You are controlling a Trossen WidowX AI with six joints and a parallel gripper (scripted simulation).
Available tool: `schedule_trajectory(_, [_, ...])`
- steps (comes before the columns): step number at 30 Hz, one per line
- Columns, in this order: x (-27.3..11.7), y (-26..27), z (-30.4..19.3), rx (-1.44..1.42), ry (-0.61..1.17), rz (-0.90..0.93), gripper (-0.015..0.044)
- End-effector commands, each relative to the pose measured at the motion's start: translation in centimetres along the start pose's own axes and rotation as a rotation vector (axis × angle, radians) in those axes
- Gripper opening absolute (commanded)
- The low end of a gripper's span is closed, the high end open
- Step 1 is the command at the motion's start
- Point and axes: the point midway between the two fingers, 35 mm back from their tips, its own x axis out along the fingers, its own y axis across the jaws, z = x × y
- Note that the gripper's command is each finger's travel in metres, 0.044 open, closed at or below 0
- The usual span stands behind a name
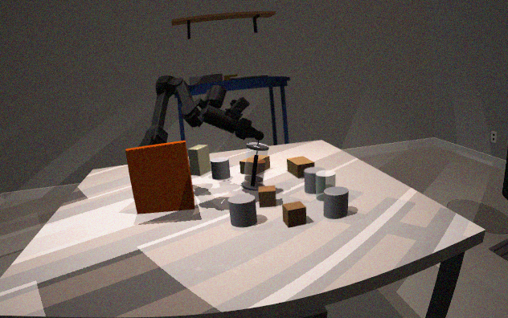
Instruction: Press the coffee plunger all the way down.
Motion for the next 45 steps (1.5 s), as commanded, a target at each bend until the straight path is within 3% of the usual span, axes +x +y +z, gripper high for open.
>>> schedule_trajectory(1, [0.2, 0.0, -0.5, 0.01, 0.019, 0.005, 0.0126])
schedule_trajectory(26, [0.1, -0.1, -0.1, 0.004, 0.006, 0.002, 0.0126])
schedule_trajectory(38, [0.1, -0.1, -0.1, 0.004, 0.006, 0.002, 0.044])
schedule_trajectory(45, [0.0, -0.2, 0.9, 0.009, -0.017, -0.013, 0.044])
